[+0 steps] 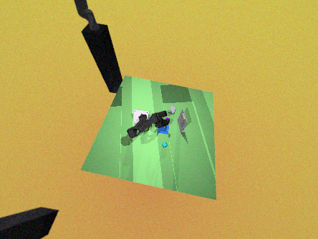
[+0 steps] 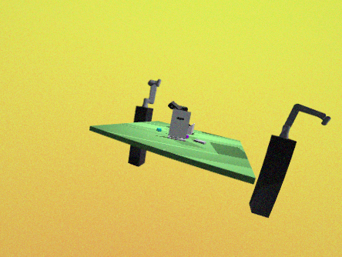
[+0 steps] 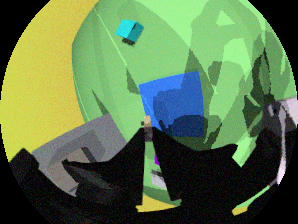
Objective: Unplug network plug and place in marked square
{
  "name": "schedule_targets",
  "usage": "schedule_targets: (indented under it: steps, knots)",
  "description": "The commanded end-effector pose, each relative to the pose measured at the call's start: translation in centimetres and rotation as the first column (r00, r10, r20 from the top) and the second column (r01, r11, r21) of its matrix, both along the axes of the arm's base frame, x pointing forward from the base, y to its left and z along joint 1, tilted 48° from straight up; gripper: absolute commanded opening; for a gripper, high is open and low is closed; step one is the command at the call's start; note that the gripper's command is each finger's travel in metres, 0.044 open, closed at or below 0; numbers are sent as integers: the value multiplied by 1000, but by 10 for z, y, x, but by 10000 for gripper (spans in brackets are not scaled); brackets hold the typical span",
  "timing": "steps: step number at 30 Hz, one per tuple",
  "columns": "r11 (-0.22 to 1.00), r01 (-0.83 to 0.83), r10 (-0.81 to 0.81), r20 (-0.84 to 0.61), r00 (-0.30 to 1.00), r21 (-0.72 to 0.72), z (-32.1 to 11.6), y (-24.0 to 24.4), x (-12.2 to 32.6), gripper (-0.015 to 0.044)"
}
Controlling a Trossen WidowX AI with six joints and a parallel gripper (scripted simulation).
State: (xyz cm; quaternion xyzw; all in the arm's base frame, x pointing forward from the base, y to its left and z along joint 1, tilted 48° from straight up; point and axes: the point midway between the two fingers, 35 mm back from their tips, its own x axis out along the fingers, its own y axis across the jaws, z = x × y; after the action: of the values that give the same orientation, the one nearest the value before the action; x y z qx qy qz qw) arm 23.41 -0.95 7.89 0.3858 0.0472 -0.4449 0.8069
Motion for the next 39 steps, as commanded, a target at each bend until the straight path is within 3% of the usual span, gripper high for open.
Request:
schedule_targets:
  steps: [1,39]
  knots:
    - [1000,6,-6,6,1000,-3,-2,-2,0,0]
    - [1000,9,-9,-2,1000,7,-26,-24,5,0]
